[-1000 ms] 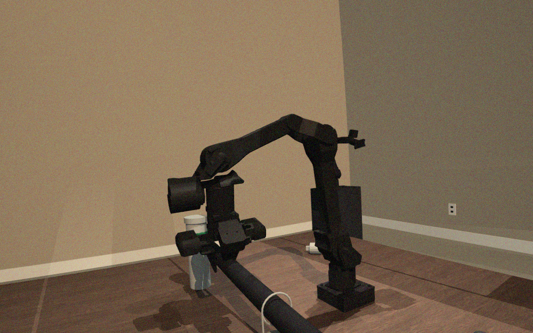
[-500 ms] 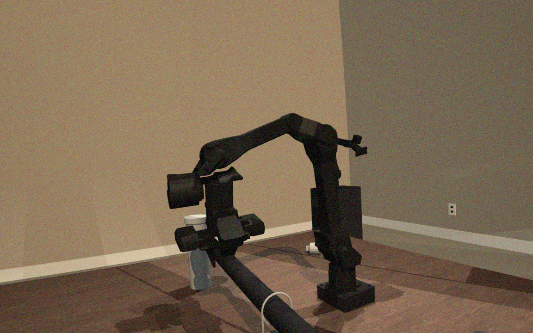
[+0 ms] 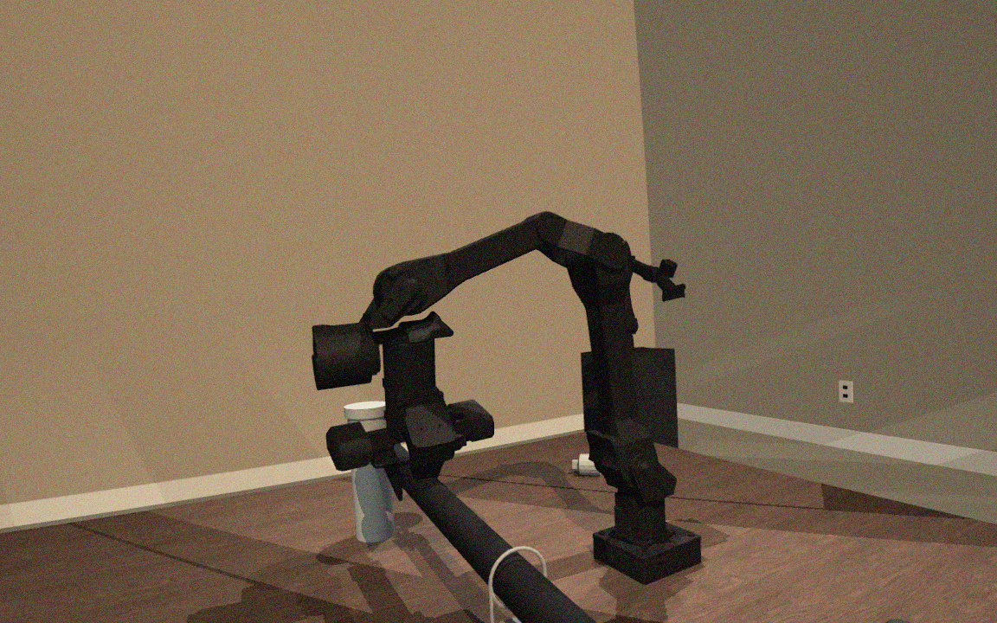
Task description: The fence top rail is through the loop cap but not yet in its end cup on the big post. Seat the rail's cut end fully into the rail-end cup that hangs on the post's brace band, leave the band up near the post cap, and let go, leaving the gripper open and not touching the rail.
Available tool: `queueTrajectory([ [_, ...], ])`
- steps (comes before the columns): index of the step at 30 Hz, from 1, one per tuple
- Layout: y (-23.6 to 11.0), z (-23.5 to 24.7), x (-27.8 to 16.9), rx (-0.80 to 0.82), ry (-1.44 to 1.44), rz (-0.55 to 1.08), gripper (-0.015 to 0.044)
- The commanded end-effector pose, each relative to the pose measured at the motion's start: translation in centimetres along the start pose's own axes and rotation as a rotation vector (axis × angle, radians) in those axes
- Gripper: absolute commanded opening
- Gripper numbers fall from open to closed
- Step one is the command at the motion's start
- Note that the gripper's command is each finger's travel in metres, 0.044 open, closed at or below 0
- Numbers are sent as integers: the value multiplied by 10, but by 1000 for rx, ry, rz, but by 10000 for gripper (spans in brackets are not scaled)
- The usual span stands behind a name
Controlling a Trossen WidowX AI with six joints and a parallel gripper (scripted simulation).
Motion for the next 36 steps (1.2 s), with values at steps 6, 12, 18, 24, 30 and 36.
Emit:
queueTrajectory([
  [6, 3, -4, -12, -18, 18, 32, 0],
  [12, 4, -4, -15, -18, 18, 32, 0],
  [18, 5, -4, -18, -18, 18, 32, 0],
  [24, 6, -3, -21, -18, 18, 33, 0],
  [30, 7, -3, -24, -18, 18, 33, 0],
  [36, 8, -3, -27, -18, 18, 33, 0],
])
Point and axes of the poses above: the point midway between the two fingers, 35 mm back from their tips, its own y axis out along the fingers, its own z axis across the jaws, x = y × z, the point moved 4 cm from there along -y, back along the fingers, and after that the axes turned 1 degree about y, right-handed, at the moved point
